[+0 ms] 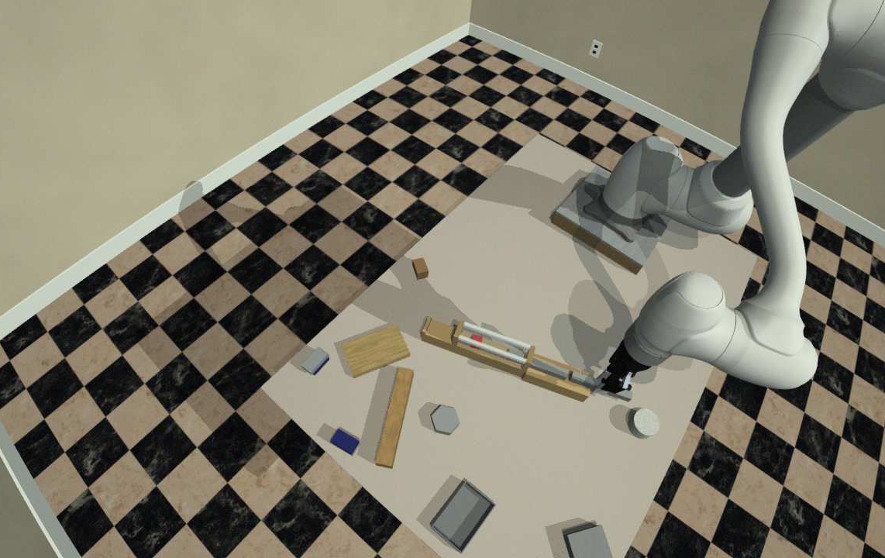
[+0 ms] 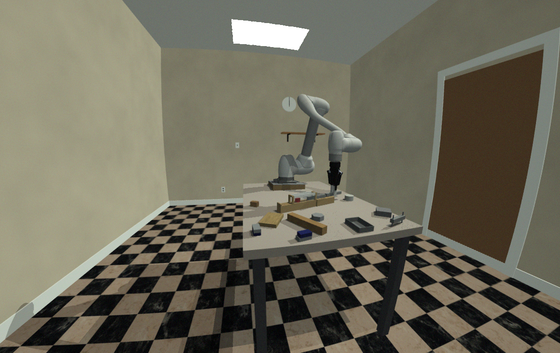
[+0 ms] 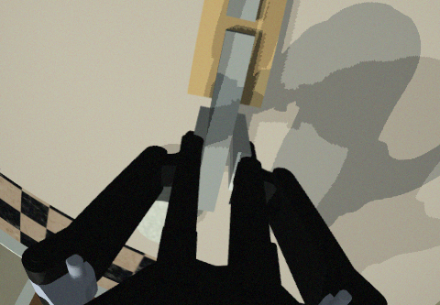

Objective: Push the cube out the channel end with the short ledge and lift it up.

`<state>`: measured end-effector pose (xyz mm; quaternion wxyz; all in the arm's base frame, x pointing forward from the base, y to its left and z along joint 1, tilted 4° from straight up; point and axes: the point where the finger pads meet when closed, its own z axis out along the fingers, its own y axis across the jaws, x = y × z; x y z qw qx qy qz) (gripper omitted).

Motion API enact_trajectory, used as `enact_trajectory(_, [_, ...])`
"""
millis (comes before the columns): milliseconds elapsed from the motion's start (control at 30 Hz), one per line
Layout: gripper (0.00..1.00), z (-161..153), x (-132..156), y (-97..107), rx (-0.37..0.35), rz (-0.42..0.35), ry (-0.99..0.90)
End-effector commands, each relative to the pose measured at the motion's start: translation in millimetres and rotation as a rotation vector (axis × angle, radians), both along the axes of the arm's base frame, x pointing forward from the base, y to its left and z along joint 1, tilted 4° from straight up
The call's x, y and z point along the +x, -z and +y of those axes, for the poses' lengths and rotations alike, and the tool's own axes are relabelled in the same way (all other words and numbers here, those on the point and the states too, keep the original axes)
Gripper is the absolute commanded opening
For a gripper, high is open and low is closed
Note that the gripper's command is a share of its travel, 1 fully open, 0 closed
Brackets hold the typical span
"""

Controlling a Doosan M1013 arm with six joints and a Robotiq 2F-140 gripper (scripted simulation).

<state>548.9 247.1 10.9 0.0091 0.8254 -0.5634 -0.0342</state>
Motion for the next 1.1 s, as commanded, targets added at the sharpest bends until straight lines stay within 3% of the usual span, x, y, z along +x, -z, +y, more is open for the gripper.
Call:
enact_trajectory(0, [0.00, 0.0, 0.0, -0.1, 0.000, 0.000, 0.000])
enact_trajectory(1067, [0.00, -26.1, 10.2, 1.2, 0.000, 0.000, 0.000])
